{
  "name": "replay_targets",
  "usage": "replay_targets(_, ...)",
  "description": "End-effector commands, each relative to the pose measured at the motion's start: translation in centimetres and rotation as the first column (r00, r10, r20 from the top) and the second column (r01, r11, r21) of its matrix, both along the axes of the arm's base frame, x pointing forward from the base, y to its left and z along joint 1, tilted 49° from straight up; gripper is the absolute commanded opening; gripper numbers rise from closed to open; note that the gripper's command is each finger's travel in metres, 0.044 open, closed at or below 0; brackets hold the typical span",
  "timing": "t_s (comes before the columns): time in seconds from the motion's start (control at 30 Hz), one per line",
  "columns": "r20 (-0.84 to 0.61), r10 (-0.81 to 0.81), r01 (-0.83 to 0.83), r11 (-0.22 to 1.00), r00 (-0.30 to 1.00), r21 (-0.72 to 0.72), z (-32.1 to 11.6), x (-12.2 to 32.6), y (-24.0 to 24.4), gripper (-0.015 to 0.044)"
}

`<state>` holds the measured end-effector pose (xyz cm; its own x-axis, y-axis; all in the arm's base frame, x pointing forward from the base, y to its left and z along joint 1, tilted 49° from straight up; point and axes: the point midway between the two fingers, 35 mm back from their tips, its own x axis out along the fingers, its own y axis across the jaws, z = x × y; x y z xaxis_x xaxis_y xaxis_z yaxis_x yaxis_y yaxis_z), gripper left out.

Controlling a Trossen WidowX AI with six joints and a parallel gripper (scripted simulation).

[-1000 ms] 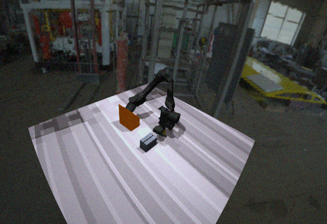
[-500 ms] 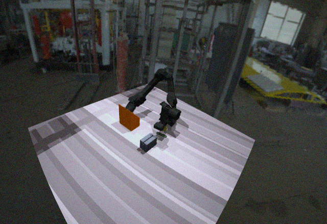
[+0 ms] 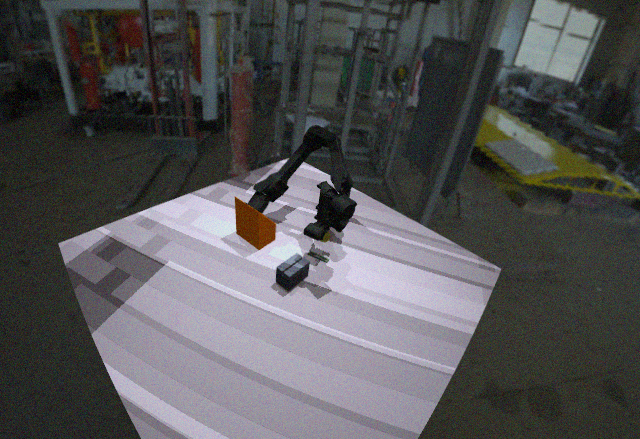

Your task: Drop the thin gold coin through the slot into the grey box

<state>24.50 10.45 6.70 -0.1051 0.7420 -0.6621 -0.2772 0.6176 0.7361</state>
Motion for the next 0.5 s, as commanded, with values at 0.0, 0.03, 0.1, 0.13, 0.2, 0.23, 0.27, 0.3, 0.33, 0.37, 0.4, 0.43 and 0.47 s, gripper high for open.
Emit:
replay_targets(0.0, 0.010, 0.004, -0.004, 1.000, 1.000, -0.001, 0.73, 0.06, -0.64, 0.0000)
replay_targets(0.03, 0.010, 0.004, -0.004, 1.000, 1.000, -0.001, 0.76, 0.06, -0.67, 0.0000)
replay_targets(0.1, 0.027, 0.019, -0.019, 1.000, 0.999, 0.001, 0.77, 0.05, -0.67, 0.0000)
replay_targets(0.13, 0.048, 0.038, -0.039, 0.999, 0.998, 0.004, 0.78, 0.04, -0.65, 0.0000)
replay_targets(0.2, 0.100, 0.084, -0.085, 0.996, 0.991, 0.007, 0.81, 0.02, -0.63, 0.0000)
replay_targets(0.23, 0.126, 0.106, -0.108, 0.994, 0.986, 0.008, 0.83, 0.01, -0.62, 0.0000)
replay_targets(0.27, 0.152, 0.128, -0.131, 0.991, 0.980, 0.009, 0.85, 0.00, -0.61, 0.0000)
replay_targets(0.3, 0.177, 0.150, -0.154, 0.988, 0.973, 0.009, 0.86, -0.01, -0.59, 0.0000)
replay_targets(0.33, 0.203, 0.172, -0.177, 0.984, 0.964, 0.008, 0.88, -0.03, -0.58, 0.0000)
replay_targets(0.37, 0.228, 0.193, -0.200, 0.980, 0.954, 0.006, 0.89, -0.04, -0.57, 0.0000)
replay_targets(0.4, 0.253, 0.215, -0.223, 0.975, 0.943, 0.004, 0.91, -0.05, -0.56, 0.0000)
replay_targets(0.43, 0.278, 0.235, -0.245, 0.969, 0.931, 0.002, 0.93, -0.06, -0.55, 0.0000)
replay_targets(0.47, 0.303, 0.256, -0.268, 0.963, 0.918, -0.001, 0.94, -0.07, -0.53, 0.0000)
